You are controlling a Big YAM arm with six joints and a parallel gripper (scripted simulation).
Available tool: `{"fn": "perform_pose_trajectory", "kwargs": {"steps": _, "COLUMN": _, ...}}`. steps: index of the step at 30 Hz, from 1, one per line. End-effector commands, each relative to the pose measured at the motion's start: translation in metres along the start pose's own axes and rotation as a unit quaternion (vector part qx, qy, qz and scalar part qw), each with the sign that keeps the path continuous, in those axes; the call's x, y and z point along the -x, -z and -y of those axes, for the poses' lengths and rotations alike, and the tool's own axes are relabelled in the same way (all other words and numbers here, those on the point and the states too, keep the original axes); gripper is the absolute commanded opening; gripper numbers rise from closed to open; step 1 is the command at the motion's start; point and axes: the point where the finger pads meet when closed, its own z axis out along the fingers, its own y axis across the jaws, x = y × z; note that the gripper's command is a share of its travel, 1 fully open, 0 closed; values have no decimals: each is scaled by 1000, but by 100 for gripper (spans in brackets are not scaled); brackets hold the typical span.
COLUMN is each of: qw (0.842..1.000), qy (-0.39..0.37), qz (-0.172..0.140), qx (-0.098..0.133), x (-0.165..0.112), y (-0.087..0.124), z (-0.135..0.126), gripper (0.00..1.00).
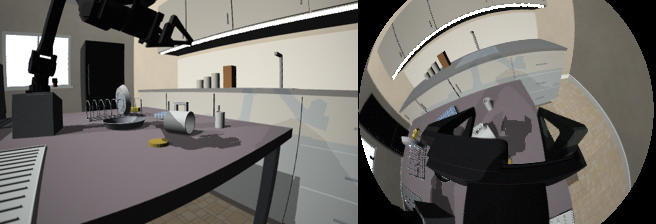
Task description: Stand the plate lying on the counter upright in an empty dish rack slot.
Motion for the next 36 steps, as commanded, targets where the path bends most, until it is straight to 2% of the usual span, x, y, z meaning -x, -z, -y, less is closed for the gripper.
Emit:
{"fn": "perform_pose_trajectory", "kwargs": {"steps": 1, "qw": 1000, "qy": 5, "qz": 3, "qx": 0, "x": 6, "y": 1, "z": 0, "gripper": 100}}
{"fn": "perform_pose_trajectory", "kwargs": {"steps": 17, "qw": 1000, "qy": 5, "qz": 3, "qx": 0, "x": 6, "y": 1, "z": 0, "gripper": 100}}
{"fn": "perform_pose_trajectory", "kwargs": {"steps": 18, "qw": 1000, "qy": 15, "qz": 9, "qx": 0, "x": 17, "y": -1, "z": 2, "gripper": 100}}
{"fn": "perform_pose_trajectory", "kwargs": {"steps": 22, "qw": 1000, "qy": -26, "qz": -8, "qx": 1, "x": 10, "y": -8, "z": -22, "gripper": 100}}
{"fn": "perform_pose_trajectory", "kwargs": {"steps": 25, "qw": 995, "qy": -97, "qz": -33, "qx": -9, "x": 1, "y": -17, "z": -55, "gripper": 100}}
{"fn": "perform_pose_trajectory", "kwargs": {"steps": 27, "qw": 984, "qy": -168, "qz": -60, "qx": -22, "x": -12, "y": -24, "z": -87, "gripper": 100}}
{"fn": "perform_pose_trajectory", "kwargs": {"steps": 28, "qw": 984, "qy": -168, "qz": -60, "qx": -22, "x": -12, "y": -24, "z": -89, "gripper": 100}}
{"fn": "perform_pose_trajectory", "kwargs": {"steps": 29, "qw": 975, "qy": -208, "qz": -76, "qx": -32, "x": -21, "y": -26, "z": -109, "gripper": 100}}
{"fn": "perform_pose_trajectory", "kwargs": {"steps": 30, "qw": 975, "qy": -208, "qz": -76, "qx": -32, "x": -21, "y": -26, "z": -109, "gripper": 100}}
{"fn": "perform_pose_trajectory", "kwargs": {"steps": 31, "qw": 963, "qy": -251, "qz": -93, "qx": -45, "x": -31, "y": -27, "z": -131, "gripper": 100}}
{"fn": "perform_pose_trajectory", "kwargs": {"steps": 34, "qw": 963, "qy": -251, "qz": -93, "qx": -45, "x": -31, "y": -27, "z": -131, "gripper": 100}}
{"fn": "perform_pose_trajectory", "kwargs": {"steps": 35, "qw": 947, "qy": -294, "qz": -111, "qx": -60, "x": -44, "y": -27, "z": -153, "gripper": 100}}
{"fn": "perform_pose_trajectory", "kwargs": {"steps": 36, "qw": 947, "qy": -294, "qz": -111, "qx": -60, "x": -44, "y": -27, "z": -153, "gripper": 100}}
